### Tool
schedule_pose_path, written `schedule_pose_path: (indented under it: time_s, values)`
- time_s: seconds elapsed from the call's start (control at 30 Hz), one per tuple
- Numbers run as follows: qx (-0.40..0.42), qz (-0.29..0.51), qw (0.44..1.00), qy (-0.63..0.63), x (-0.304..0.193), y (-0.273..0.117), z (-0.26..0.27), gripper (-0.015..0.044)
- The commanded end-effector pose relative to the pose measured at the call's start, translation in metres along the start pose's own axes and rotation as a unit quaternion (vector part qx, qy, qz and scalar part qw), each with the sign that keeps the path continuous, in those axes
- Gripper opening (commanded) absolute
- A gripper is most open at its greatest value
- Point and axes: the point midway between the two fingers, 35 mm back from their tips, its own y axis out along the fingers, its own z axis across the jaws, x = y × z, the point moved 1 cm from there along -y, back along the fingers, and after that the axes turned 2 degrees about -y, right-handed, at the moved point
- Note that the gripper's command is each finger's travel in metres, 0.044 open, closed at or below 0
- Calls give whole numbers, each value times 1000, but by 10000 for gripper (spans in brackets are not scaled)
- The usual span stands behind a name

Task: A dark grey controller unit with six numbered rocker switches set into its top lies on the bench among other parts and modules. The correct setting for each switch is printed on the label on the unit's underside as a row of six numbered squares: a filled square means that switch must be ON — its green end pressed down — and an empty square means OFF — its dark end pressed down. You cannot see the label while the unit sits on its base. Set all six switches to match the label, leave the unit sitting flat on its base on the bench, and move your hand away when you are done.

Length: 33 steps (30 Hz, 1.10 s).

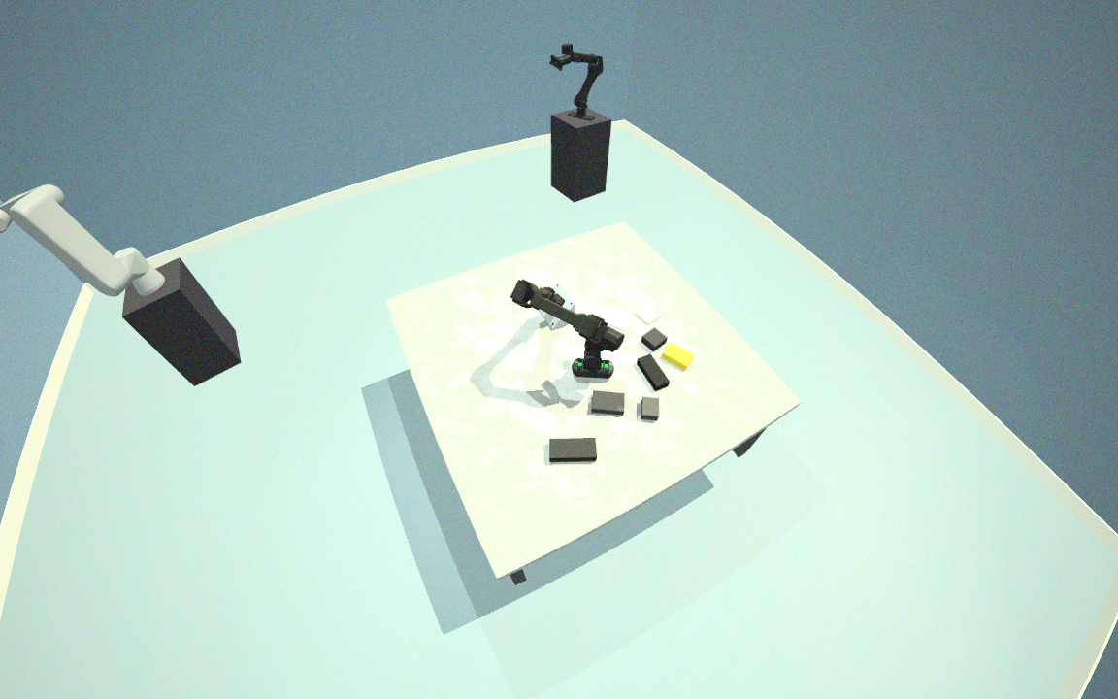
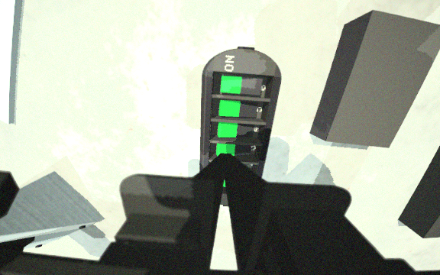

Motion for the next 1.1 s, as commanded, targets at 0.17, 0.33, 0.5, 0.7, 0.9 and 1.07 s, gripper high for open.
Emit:
schedule_pose_path:
  time_s: [0.17, 0.33, 0.5, 0.7, 0.9, 1.07]
  values:
    - [0, 3, 1000, -2, -1, 15, 1, 0]
    - [-1, 3, 1000, -2, -1, 20, 1, 0]
    - [-1, 3, 1000, -2, -1, 22, 1, 0]
    - [-1, 3, 1000, -2, -1, 22, 1, 0]
    - [1, 2, 1000, -1, 0, 0, 0, 0]
    - [0, 2, 1000, -2, -1, -22, 1, 0]
